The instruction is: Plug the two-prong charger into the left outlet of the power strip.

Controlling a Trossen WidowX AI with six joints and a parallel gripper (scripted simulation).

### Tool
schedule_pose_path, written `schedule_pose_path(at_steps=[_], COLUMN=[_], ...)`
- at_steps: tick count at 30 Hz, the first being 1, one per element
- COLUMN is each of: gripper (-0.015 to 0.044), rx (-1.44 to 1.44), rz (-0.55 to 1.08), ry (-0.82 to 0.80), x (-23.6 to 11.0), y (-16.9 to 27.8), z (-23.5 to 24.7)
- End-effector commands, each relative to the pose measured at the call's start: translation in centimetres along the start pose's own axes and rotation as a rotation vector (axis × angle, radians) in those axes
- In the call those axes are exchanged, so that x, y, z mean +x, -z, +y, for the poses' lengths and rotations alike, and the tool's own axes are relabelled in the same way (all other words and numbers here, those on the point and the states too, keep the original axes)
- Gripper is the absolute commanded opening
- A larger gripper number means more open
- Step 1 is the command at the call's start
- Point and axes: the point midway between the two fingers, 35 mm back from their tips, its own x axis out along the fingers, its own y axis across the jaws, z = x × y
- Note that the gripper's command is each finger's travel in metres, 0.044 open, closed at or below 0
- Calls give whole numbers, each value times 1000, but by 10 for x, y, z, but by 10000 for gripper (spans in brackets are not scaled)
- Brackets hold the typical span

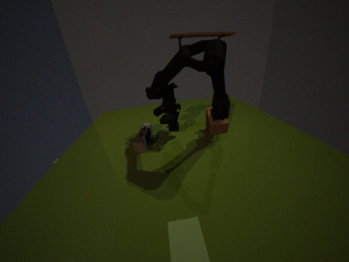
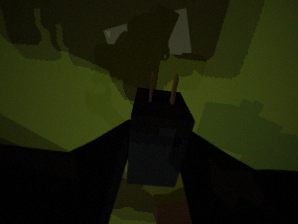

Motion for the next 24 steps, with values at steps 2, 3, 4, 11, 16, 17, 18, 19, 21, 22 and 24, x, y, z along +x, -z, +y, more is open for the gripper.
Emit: schedule_pose_path(at_steps=[2,3,4,11,16,17,18,19,21,22,24], gripper=[0,0,0,0,0,0,0,0,0,0,0], rx=[-29,-34,-40,-79,-107,-112,-118,-124,-135,-141,-152], rz=[-12,-12,-13,-14,-14,-14,-14,-14,-13,-13,-12], ry=[1,1,2,3,2,2,1,1,0,-1,-2], x=[2,3,3,10,14,15,16,17,19,20,22], y=[-6,-7,-8,-14,-17,-18,-18,-19,-20,-21,-21], z=[10,12,14,27,37,39,41,43,47,49,53])
